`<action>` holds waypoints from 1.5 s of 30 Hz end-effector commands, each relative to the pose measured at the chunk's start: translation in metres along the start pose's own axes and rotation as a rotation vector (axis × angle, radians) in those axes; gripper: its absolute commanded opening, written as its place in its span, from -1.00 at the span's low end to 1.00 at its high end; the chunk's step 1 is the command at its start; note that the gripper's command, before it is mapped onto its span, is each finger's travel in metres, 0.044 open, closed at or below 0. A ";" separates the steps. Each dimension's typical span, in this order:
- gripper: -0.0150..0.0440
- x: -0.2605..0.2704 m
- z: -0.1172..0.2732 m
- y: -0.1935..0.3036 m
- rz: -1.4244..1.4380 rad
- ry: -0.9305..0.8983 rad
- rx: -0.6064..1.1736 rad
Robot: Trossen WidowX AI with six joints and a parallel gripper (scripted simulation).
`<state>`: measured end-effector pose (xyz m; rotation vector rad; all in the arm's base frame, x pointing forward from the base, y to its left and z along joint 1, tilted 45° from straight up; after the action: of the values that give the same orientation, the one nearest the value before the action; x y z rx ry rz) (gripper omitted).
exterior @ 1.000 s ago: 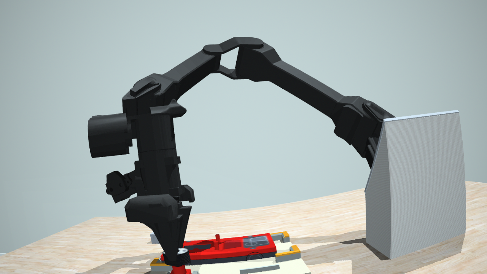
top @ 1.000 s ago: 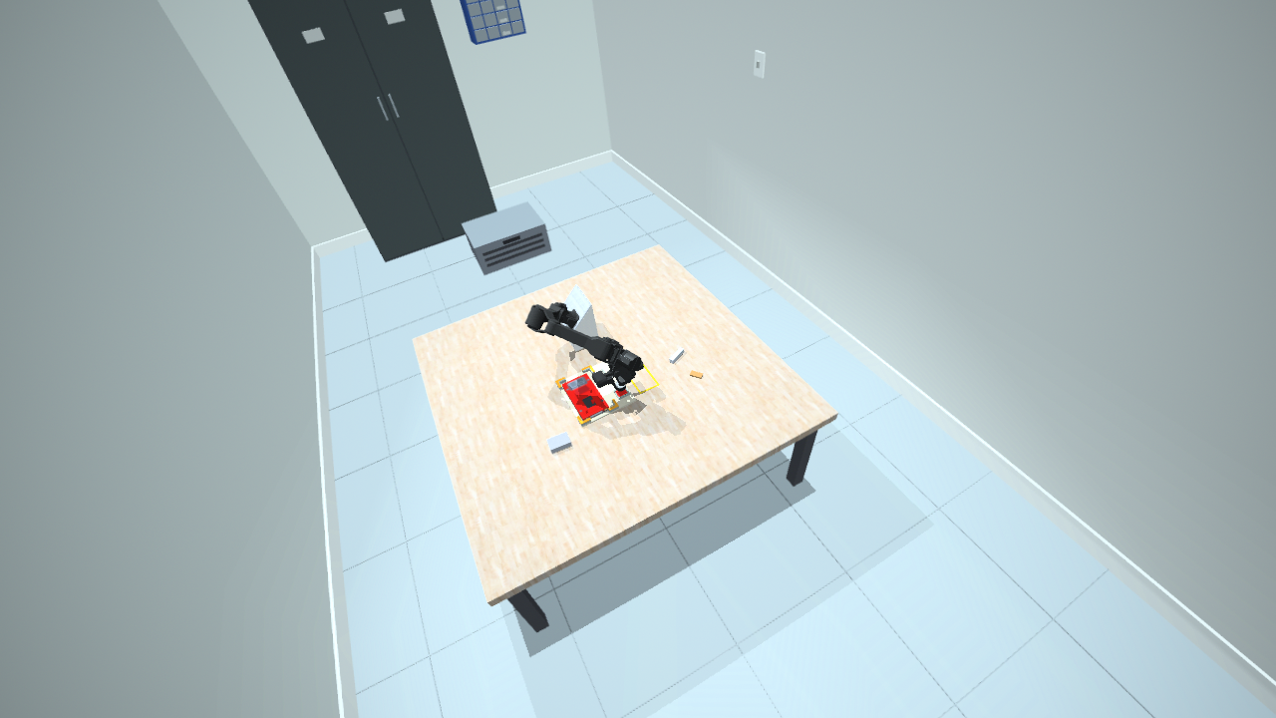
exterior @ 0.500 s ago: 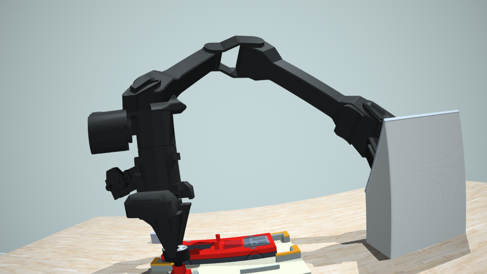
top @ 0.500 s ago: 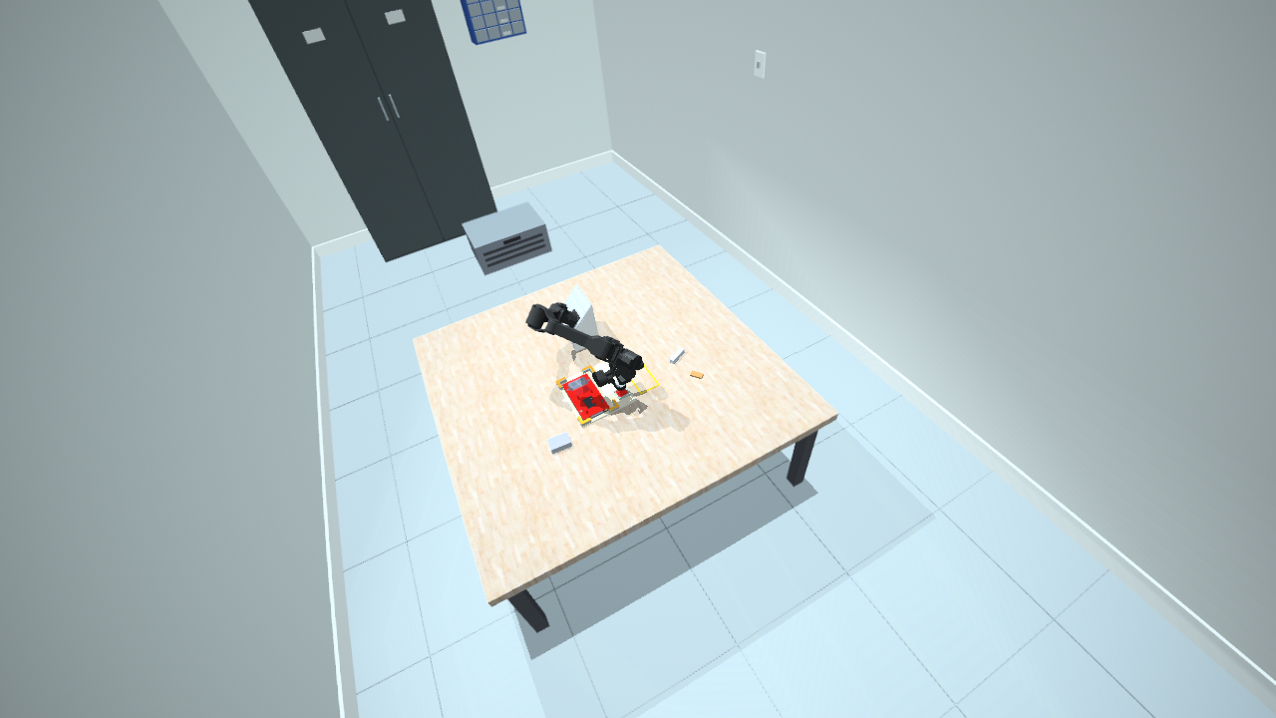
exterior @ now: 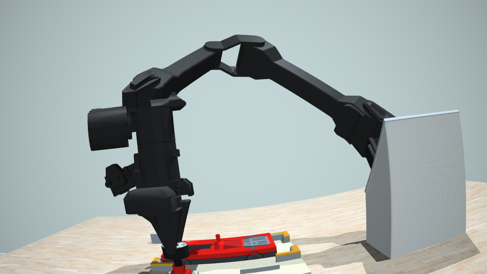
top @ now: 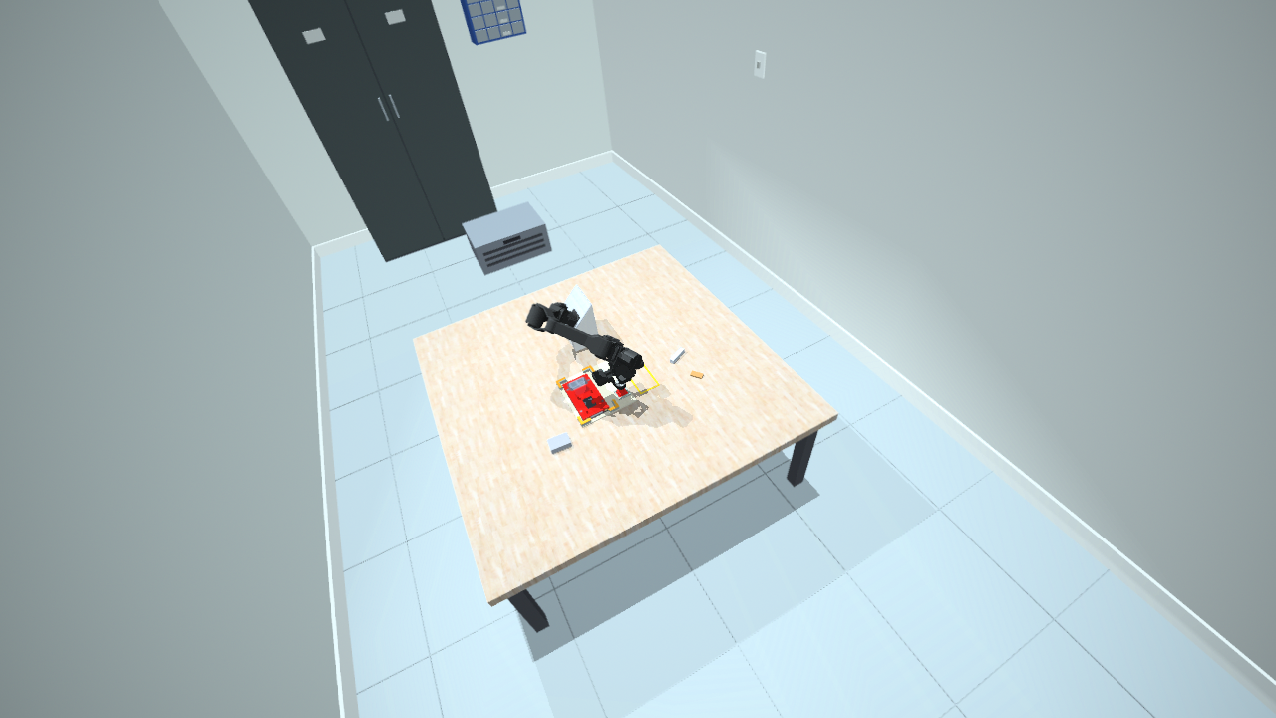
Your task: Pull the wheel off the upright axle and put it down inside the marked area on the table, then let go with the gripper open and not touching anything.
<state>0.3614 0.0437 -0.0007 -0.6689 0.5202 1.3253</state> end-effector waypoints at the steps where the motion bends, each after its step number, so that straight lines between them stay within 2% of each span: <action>1: -0.49 0.000 0.005 0.000 -0.003 -0.006 -0.003; 45: -0.49 0.000 0.020 0.000 0.000 -0.005 -0.003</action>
<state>0.3605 0.0562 0.0114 -0.6708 0.5192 1.3321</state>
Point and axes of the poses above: the point midway between the two fingers, 35 mm back from their tips, its own z axis back along the fingers, its own x axis across the jaws, y = z × x, the point moved 6 cm from there along z, back along the fingers, and after that the axes turned 10 degrees about -z, right-handed, at the moved point
